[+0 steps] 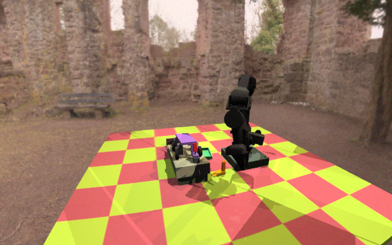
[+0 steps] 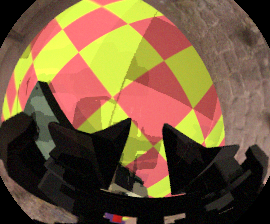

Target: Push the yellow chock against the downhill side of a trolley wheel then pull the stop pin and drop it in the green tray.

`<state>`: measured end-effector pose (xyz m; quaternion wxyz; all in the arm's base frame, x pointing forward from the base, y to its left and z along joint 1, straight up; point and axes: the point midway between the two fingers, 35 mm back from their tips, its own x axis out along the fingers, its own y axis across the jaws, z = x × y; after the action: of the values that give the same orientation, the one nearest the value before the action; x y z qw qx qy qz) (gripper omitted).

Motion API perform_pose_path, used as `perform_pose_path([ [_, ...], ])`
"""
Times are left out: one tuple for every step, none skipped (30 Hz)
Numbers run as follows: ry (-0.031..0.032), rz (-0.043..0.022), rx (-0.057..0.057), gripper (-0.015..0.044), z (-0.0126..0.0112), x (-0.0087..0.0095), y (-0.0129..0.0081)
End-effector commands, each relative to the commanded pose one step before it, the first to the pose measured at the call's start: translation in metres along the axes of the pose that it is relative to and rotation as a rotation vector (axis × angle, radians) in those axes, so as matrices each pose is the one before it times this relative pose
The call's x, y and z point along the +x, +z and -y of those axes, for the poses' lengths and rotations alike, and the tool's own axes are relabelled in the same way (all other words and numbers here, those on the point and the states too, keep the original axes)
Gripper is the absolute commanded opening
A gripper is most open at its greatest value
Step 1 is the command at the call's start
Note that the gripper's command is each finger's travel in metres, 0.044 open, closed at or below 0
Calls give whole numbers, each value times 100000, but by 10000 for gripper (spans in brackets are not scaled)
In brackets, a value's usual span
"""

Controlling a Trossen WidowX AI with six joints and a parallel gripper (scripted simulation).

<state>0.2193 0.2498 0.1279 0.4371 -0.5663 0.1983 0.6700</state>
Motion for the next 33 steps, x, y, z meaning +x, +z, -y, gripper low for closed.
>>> perform_pose_path([
  [3304, -9664, 18113, 190, -2564, -1431, -3638],
  [788, -2663, 5015, 190, -595, -310, -1110],
  [785, -2651, 4995, 190, -584, -276, -1114],
  [782, -2642, 4973, 190, -572, -243, -1118],
  [780, -2633, 4950, 190, -561, -210, -1120],
  [778, -2625, 4925, 190, -548, -178, -1121],
  [777, -2619, 4898, 190, -536, -146, -1121],
  [777, -2614, 4870, 190, -524, -114, -1120],
  [774, -2604, 4828, 190, -510, -83, -1115],
  [621, -2087, 3851, 190, -396, -42, -894],
  [373, -1252, 2300, 190, -230, -13, -537],
  [124, -417, 765, 190, -75, -2, -179],
  [0, 0, 0, 190, 0, 0, 0],
  [0, 0, 0, 190, 0, 0, 0],
  [0, 0, 0, 190, 0, 0, 0],
  [0, 0, 0, 190, 0, 0, 0],
  [-1, 1, 0, 190, 7, 62, 9],
  [-1, 2, 0, 190, 20, 186, 26],
  [-1, 2, 0, 190, 16, 255, 23],
  [-1, 3, 0, 190, 20, 396, 33],
  [0, 1, 0, 190, 11, 390, 14],
  [0, 1, 0, 190, 5, 390, 11],
  [0, 0, 0, 190, 12, 418, 3],
  [0, 0, 0, 190, 4, 343, 0],
  [1, -1, 0, 190, -6, 357, -11],
  [1, -1, 0, 190, -10, 331, -12],
  [2, -2, 0, 190, -17, 376, -21],
  [2, -2, 0, 190, -20, 342, -22],
  [2, -2, 0, 190, -19, 277, -22],
  [2, -2, 0, 190, -17, 214, -18],
  [1, -1, 0, 190, -11, 128, -11],
  [0, 0, 0, 190, -4, 43, -4],
  [0, 0, 0, 190, 0, 0, 0],
])
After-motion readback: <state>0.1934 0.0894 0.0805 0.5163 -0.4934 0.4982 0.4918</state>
